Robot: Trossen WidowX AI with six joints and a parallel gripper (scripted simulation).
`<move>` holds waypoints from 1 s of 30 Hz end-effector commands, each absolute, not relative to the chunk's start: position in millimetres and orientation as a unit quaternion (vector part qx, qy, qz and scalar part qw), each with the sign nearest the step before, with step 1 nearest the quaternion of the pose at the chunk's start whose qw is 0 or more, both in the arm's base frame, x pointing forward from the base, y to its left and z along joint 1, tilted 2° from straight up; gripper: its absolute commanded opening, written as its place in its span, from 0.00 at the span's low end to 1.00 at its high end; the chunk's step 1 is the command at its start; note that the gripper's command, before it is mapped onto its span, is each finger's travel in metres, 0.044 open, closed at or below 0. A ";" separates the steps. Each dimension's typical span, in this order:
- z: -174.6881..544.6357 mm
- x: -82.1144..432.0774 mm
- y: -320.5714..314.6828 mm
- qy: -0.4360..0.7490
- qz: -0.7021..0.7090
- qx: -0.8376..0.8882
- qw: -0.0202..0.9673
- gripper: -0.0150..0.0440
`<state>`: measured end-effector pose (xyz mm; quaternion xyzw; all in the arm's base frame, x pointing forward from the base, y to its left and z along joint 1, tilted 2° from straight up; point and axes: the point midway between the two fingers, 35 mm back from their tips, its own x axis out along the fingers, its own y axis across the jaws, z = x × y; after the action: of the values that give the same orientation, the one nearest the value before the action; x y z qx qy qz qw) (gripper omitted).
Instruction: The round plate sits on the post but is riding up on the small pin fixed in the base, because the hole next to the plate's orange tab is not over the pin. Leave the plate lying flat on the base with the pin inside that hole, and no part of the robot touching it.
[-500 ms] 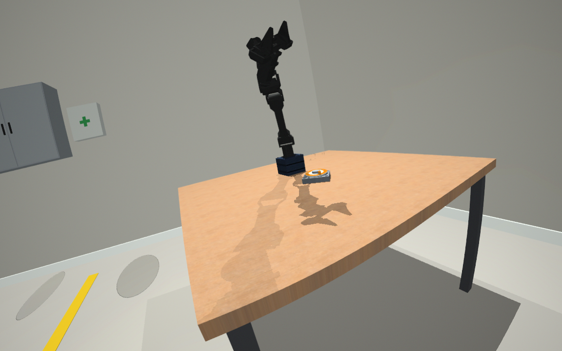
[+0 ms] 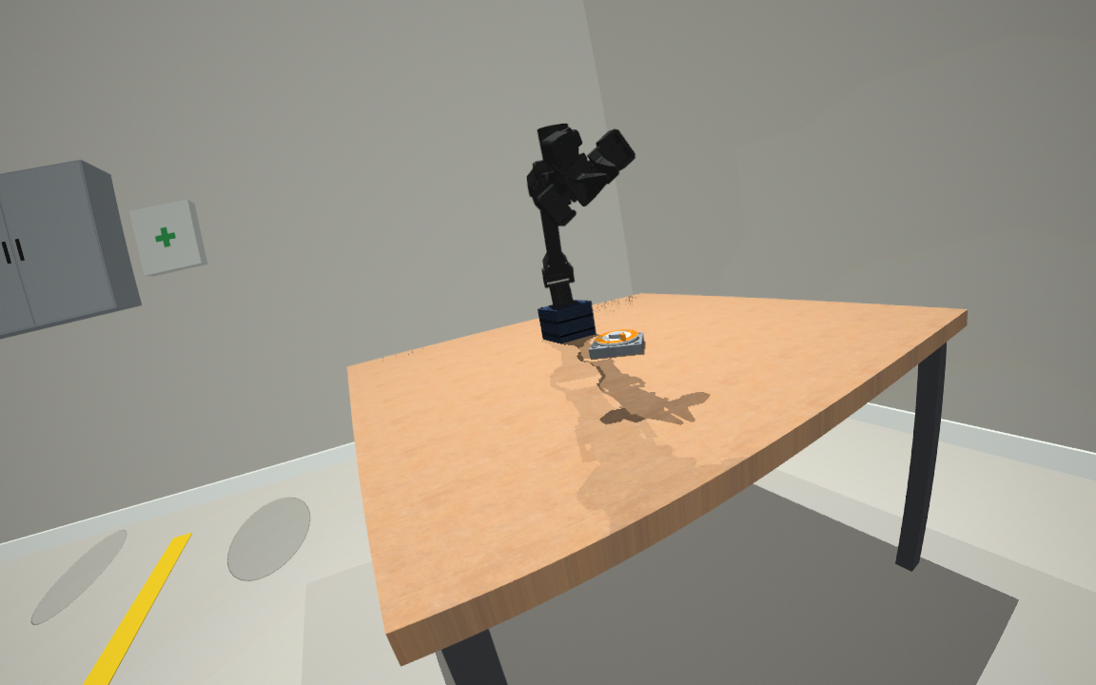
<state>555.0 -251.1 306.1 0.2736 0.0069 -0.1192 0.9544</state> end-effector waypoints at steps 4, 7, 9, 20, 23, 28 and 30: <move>192.1 525.6 -204.0 0.230 -0.159 0.230 0.932 0.25; 143.2 495.5 -178.3 0.339 -0.160 0.198 0.906 0.25; 116.8 472.6 -161.8 0.406 -0.154 0.173 0.884 0.25; 36.9 328.0 -89.4 0.689 -0.060 0.025 0.721 0.25; 36.0 324.0 -87.9 0.695 -0.056 0.022 0.716 0.25; 34.9 325.7 -86.3 0.695 -0.056 0.022 0.716 0.25; 27.2 326.4 -86.8 0.695 -0.056 0.022 0.716 0.25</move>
<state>328.8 -87.5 36.1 0.0253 0.6899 -0.0582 0.7211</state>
